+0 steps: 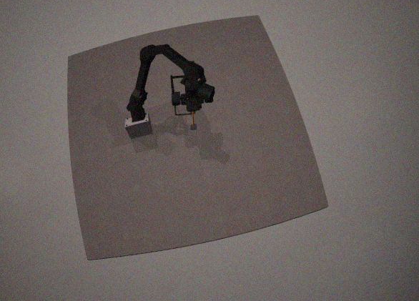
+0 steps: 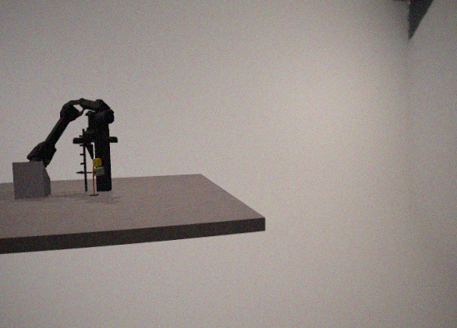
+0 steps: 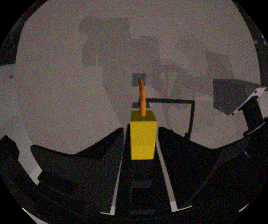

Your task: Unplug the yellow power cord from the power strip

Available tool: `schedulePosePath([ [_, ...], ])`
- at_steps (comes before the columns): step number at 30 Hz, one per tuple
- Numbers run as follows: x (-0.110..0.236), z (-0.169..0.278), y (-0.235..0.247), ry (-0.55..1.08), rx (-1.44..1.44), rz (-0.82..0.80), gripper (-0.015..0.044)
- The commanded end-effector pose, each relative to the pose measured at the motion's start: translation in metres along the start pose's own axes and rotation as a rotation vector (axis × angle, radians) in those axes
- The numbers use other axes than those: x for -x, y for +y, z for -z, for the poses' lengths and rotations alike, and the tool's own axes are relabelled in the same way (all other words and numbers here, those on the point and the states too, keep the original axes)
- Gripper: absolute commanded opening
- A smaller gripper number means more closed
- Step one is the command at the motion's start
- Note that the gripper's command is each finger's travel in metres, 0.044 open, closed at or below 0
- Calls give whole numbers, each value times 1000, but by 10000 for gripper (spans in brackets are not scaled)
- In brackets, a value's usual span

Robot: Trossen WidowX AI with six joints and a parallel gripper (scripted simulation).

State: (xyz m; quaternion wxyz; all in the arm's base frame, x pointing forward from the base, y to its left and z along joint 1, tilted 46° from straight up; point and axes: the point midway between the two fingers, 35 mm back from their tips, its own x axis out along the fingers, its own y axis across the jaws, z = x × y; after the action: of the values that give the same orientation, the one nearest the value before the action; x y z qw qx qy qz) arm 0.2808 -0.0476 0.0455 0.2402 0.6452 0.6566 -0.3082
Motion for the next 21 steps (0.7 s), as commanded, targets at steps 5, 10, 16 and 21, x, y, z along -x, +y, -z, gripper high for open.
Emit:
schedulePosePath([
  [5, -11, 2, -2, 9, -9, 6, 160],
  [10, -11, 2, -2, 9, -9, 6, 160],
  [16, -9, 1, -1, 2, 0, 4, 48],
  [21, -9, 1, -1, 2, 0, 4, 15],
])
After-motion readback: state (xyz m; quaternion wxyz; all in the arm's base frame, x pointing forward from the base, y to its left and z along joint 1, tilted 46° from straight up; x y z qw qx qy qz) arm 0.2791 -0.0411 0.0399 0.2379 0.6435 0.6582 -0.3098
